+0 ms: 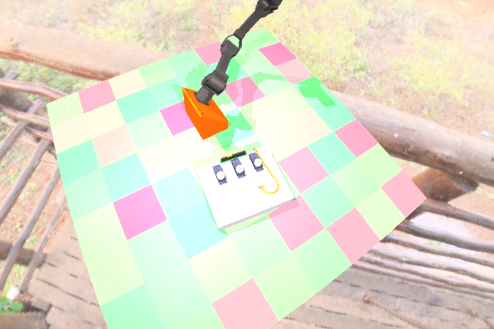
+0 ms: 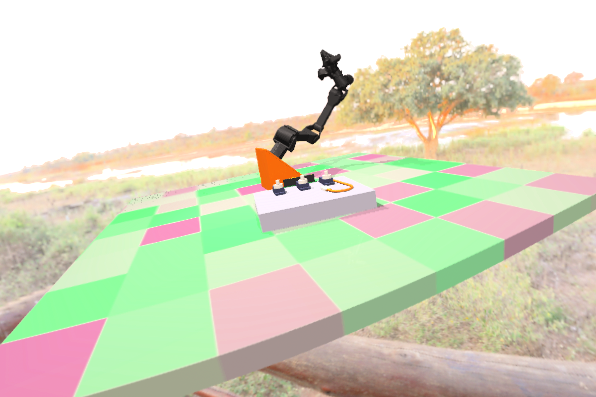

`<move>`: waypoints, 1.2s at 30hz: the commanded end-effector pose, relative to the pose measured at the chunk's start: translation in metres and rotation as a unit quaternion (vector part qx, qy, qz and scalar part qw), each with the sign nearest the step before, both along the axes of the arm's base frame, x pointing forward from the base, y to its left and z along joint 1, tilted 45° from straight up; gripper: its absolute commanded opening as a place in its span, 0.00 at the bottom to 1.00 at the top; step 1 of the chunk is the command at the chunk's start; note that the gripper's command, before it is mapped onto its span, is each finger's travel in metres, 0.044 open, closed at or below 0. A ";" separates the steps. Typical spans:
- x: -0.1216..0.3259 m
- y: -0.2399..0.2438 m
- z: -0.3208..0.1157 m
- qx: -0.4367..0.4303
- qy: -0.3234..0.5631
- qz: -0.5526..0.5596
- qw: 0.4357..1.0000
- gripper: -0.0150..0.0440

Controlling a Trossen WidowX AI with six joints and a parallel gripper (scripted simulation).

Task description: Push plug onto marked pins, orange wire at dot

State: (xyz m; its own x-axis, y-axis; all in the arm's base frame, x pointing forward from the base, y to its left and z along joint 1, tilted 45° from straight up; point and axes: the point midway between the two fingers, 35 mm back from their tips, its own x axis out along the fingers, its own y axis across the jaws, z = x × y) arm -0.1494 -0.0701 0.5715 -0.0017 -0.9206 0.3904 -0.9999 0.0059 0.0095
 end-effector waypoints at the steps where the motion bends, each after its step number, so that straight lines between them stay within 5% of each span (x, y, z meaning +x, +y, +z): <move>1: 0.014 -0.005 0.002 -0.006 0.037 0.003 0.999 0.45; 36: 0.135 -0.035 0.003 -0.083 0.333 0.023 0.939 0.45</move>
State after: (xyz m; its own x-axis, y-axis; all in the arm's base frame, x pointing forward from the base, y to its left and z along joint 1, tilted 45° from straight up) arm -0.0247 -0.1033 0.5755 0.3070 -0.8508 0.4265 -0.8026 0.0094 0.5964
